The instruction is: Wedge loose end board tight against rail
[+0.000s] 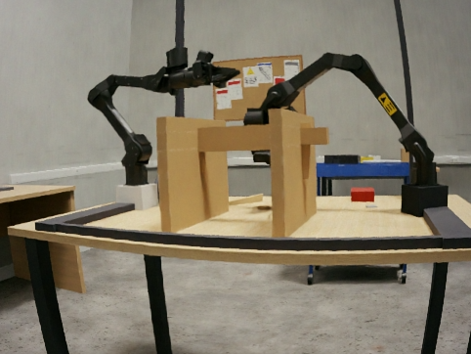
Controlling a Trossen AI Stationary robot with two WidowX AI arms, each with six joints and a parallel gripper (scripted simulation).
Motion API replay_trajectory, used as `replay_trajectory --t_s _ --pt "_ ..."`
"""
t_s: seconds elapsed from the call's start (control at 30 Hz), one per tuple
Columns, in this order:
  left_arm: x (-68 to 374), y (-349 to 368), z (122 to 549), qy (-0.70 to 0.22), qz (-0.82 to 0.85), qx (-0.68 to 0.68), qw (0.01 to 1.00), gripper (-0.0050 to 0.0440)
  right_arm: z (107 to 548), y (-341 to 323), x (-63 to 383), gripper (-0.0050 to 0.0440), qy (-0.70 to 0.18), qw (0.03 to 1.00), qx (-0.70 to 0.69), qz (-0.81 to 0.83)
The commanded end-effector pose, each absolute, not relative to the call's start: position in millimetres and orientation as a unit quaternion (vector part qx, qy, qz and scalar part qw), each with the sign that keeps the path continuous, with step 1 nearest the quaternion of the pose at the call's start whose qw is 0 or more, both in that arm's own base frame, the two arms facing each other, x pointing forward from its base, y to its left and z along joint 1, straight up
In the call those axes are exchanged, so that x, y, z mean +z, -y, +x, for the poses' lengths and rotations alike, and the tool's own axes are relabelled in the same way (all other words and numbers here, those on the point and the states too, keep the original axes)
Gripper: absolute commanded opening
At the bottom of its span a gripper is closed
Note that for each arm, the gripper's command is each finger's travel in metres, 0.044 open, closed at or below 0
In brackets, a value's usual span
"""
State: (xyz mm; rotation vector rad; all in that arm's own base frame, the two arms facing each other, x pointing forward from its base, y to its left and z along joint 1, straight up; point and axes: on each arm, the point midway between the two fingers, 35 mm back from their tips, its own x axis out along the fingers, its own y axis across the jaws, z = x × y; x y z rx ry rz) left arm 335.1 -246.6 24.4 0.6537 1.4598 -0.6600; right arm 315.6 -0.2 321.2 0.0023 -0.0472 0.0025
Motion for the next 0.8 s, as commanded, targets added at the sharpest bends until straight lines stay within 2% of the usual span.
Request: replay_trajectory --t_s 0.0,0.77 --pt "20.6 246.0 335.8 -0.641 0.287 -0.289 0.650 0.0010 315.0 -0.8 318.9 0.0180 0.022 1.000 0.004 0.002" --pt "-3.5 245.7 337.3 -0.639 0.289 -0.290 0.651 0.0010 315.0 -0.8 318.9 0.0180 0.022 1.000 0.004 0.002"
